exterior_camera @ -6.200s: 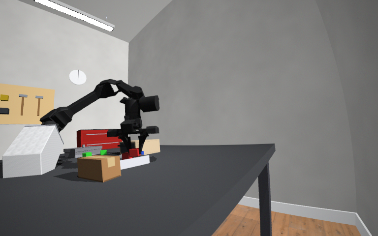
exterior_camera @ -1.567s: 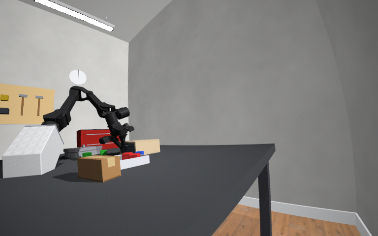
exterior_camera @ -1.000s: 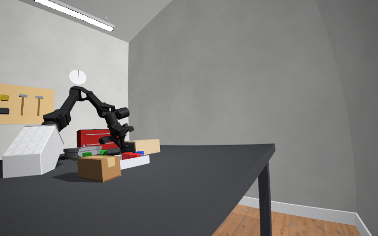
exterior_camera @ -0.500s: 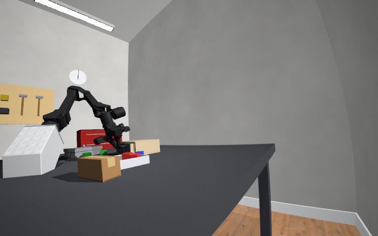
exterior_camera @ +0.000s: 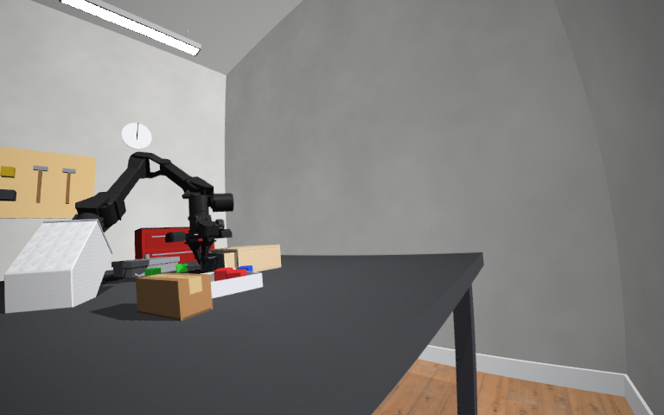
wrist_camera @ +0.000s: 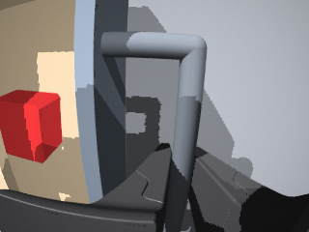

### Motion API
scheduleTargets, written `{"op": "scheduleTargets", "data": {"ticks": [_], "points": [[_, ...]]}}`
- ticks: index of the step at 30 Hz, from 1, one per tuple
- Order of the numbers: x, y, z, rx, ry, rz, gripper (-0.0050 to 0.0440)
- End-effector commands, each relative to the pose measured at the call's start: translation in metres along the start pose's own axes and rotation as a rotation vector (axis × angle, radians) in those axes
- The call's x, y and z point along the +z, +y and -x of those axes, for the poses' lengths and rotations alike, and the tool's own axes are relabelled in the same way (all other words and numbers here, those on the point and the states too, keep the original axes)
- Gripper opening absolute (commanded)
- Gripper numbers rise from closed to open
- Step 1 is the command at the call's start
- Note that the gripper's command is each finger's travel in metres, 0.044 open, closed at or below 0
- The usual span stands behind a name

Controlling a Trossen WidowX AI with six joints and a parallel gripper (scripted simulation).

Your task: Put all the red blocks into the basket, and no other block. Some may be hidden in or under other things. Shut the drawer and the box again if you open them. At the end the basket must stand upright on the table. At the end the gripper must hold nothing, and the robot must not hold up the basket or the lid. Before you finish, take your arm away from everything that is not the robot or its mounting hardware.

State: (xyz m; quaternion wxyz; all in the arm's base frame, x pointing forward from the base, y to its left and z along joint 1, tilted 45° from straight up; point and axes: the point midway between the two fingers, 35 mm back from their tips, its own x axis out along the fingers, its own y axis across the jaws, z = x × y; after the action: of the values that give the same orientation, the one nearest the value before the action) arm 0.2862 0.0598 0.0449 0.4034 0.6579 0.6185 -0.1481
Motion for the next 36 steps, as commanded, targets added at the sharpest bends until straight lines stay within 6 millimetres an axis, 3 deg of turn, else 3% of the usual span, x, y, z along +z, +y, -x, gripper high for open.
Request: {"op": "scheduleTargets", "data": {"ticks": [1, 22, 36], "points": [[0.001, -0.010, 0.000, -0.021, -0.002, -0.006, 0.0000], [0.000, -0.061, 0.001, -0.021, -0.002, -0.006, 0.0000], [0.000, -0.063, 0.001, -0.021, -0.002, -0.006, 0.0000]]}}
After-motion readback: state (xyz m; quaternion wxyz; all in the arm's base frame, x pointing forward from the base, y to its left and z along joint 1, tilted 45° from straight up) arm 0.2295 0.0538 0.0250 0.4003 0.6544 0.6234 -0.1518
